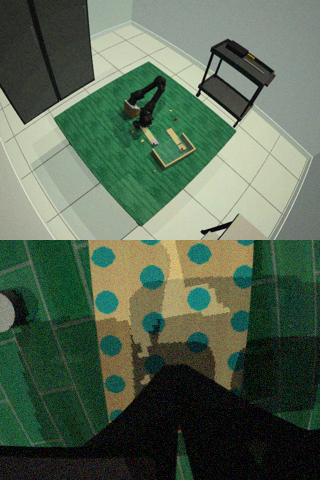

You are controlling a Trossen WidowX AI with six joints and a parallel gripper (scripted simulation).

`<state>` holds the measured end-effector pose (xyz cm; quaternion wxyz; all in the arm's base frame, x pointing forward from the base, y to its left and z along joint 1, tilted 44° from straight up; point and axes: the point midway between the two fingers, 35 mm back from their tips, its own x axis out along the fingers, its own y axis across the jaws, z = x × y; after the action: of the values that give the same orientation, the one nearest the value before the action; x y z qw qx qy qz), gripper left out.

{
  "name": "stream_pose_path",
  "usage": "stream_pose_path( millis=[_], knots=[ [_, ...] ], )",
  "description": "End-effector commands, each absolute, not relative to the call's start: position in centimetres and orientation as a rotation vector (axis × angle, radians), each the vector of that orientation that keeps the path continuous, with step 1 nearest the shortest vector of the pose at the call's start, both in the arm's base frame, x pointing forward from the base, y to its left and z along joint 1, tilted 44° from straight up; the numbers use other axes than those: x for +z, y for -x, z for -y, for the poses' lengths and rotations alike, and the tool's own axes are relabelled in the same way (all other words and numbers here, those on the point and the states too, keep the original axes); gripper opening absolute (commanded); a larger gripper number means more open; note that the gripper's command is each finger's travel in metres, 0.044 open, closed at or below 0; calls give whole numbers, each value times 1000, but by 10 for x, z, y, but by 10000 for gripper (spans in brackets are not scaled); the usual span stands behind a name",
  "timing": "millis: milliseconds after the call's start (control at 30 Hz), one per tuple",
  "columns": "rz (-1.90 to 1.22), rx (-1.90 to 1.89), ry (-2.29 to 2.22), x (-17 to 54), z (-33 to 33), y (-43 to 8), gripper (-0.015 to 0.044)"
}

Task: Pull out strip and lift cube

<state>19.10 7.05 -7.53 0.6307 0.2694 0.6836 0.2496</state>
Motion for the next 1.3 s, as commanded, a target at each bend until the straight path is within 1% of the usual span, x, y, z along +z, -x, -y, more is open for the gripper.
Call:
stream_pose_path(
  millis=[0, 600, 633, 800, 900, 1267],
  knots=[
    [-1593, 576, -613, -77, -73, -180, 0],
    [-1593, 576, -613, -77, -73, -180, 0],
    [-1566, 571, -617, -74, -69, -191, 0],
    [-1591, 574, -611, -47, -43, -196, 0],
    [-1592, 574, -611, -45, -42, -196, 0],
    [-1582, 590, -595, -50, -41, -242, 289]
  ],
)
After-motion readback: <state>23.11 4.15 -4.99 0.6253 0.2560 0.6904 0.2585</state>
